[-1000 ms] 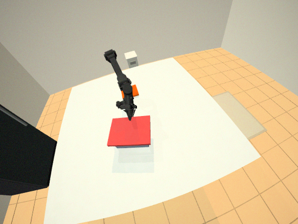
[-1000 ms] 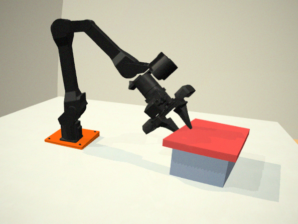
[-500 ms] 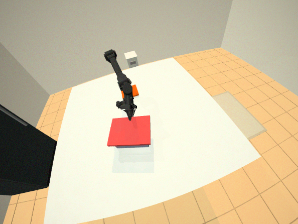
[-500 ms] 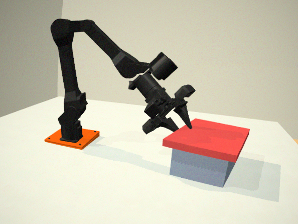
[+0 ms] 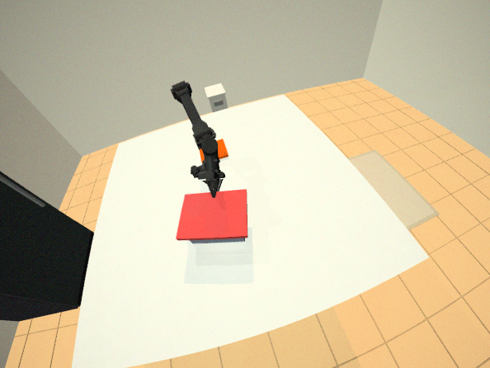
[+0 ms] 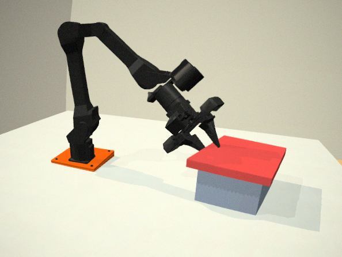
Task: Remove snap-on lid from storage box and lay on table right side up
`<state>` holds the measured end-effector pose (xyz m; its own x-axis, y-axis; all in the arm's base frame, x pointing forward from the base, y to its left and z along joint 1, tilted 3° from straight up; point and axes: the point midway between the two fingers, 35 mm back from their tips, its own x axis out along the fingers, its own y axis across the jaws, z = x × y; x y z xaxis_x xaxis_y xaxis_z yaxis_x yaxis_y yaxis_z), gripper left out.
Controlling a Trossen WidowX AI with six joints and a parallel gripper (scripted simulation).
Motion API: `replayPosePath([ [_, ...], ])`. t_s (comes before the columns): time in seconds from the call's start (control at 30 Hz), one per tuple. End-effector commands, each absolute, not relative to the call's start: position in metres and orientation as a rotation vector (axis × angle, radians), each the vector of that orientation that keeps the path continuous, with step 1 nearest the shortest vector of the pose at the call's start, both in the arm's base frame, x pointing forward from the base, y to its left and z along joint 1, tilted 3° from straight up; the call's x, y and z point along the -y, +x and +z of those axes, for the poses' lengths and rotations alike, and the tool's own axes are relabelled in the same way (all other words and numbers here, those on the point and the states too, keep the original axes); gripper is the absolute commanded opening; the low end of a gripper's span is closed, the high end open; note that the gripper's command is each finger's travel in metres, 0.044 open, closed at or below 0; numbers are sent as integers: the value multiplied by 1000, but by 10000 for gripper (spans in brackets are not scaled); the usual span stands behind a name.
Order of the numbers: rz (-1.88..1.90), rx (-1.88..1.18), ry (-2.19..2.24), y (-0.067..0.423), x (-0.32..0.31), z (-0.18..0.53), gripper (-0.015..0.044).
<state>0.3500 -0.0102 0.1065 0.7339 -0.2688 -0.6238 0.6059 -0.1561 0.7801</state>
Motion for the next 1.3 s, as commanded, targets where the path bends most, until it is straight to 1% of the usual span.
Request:
replayPosePath([
  [0.0,-782,-282,1550,350,10,109,0],
  [1.27,-782,-282,1550,348,10,116,0],
])
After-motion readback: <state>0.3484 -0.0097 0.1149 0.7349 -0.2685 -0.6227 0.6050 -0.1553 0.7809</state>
